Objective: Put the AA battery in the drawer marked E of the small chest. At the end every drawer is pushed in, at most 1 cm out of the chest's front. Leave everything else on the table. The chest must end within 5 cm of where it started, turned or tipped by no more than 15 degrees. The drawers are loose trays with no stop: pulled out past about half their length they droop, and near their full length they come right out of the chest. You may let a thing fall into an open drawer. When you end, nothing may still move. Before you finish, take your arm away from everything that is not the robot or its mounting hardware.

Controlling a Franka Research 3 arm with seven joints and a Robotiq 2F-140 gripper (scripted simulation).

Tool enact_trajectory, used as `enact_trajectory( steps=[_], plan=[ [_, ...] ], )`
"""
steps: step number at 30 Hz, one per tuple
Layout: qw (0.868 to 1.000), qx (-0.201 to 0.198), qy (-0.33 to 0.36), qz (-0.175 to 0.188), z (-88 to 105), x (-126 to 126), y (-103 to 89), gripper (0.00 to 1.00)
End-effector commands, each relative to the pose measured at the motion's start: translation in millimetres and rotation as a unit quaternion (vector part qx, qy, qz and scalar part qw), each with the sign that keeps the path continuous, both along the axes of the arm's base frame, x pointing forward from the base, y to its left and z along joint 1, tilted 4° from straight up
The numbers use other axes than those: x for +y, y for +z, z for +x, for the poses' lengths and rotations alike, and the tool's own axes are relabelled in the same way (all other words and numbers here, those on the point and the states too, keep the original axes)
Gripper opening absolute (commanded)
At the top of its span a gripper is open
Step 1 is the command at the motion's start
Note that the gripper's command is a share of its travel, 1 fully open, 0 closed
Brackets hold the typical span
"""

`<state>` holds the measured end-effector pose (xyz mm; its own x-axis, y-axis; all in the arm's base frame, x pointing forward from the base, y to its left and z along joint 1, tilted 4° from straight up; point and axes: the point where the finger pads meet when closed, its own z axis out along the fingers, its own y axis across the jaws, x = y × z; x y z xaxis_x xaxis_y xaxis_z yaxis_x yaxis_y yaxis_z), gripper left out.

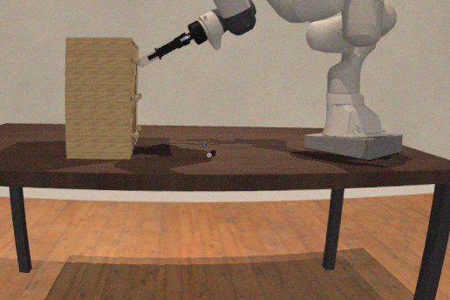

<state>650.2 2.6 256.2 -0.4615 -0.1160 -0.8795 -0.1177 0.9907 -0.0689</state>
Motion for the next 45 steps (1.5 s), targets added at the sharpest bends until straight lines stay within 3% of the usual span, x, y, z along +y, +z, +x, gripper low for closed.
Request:
enact_trajectory(
  steps=[1,45],
  plan=[
    [1.0,-0.001,-0.002,0.004,1.1,0.5,0.3,0.08],
    [1.0,-0.001,-0.002,0.004,-5.4,-0.3,0.0,0.08]
  ],
)
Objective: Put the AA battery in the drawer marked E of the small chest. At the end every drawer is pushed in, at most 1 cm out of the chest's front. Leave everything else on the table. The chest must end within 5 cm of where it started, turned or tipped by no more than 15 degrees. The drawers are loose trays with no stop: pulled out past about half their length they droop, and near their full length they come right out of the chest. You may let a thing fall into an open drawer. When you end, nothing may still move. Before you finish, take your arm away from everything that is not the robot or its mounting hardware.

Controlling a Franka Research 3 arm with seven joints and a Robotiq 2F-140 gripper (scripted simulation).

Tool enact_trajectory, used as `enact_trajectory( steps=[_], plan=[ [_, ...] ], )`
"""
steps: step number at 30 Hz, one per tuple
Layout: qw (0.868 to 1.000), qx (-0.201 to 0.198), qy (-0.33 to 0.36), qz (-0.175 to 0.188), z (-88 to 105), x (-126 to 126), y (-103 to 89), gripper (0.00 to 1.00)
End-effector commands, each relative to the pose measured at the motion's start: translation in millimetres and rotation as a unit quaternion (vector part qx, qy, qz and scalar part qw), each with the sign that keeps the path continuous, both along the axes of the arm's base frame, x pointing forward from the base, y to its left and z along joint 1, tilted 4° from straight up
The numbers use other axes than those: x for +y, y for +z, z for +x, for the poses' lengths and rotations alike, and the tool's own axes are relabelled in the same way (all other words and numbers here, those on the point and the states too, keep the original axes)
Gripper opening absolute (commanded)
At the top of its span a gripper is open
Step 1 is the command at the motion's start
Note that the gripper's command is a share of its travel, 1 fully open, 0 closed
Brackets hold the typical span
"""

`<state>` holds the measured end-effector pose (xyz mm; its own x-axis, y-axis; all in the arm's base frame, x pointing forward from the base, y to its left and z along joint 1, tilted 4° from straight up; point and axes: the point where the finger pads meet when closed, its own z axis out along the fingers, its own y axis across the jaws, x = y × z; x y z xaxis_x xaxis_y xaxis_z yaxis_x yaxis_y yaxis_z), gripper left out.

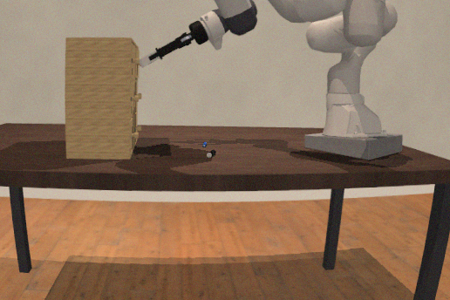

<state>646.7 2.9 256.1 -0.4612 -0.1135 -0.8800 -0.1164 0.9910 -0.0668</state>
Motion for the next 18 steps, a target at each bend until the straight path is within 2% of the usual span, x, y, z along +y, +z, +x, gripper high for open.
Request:
enact_trajectory(
  steps=[1,18],
  plan=[
    [1.0,-0.001,-0.001,0.003,-2.7,-1,0.1,0.08],
    [1.0,-0.001,-0.001,0.003,-20.4,-3,-0.5,0.08]
  ],
)
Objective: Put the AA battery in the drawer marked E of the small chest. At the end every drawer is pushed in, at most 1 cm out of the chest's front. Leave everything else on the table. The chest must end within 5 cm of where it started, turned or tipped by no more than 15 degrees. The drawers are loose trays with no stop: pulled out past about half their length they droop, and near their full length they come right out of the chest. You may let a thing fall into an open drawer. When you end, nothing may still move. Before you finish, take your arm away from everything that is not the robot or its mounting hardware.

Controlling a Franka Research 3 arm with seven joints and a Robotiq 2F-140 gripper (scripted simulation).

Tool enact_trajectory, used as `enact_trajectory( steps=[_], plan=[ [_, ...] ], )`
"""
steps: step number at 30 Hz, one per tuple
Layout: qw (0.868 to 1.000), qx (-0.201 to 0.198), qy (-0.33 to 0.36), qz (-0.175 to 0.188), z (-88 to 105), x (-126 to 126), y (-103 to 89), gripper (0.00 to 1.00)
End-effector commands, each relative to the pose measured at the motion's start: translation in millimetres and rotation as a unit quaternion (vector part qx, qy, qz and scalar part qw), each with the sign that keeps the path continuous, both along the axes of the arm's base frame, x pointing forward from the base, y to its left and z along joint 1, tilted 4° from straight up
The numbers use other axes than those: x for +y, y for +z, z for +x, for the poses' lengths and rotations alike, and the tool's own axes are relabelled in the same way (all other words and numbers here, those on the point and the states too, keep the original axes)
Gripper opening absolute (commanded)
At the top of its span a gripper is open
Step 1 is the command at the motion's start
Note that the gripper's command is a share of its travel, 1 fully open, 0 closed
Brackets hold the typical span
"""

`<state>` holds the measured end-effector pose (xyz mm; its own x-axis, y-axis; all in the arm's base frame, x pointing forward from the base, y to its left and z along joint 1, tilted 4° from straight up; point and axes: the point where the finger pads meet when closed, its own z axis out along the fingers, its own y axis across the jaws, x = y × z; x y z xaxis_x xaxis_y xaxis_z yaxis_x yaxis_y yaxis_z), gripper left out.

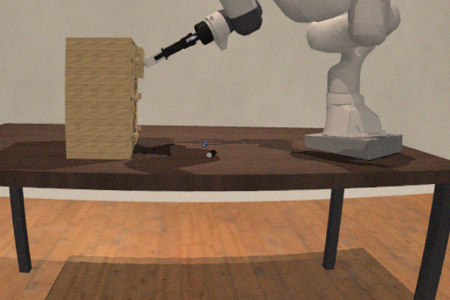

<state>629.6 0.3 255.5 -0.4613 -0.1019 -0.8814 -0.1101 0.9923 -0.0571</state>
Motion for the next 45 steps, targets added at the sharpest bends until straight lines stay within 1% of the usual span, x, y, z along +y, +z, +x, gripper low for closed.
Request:
enact_trajectory(
  steps=[1,13,15,28,45],
  plan=[
    [1.0,0.0,0.002,-0.002,-4.7,0,0.0,0.08],
    [1.0,0.0,0.002,-0.002,-22.3,-2,-0.6,0.08],
    [1.0,0.0,0.002,-0.002,-22.3,-2,-0.6,0.08],
    [1.0,0.0,0.002,-0.002,-38.0,-4,-1.1,0.08],
    [1.0,0.0,0.002,-0.002,-46.0,-5,-1.4,0.08]
  ],
)
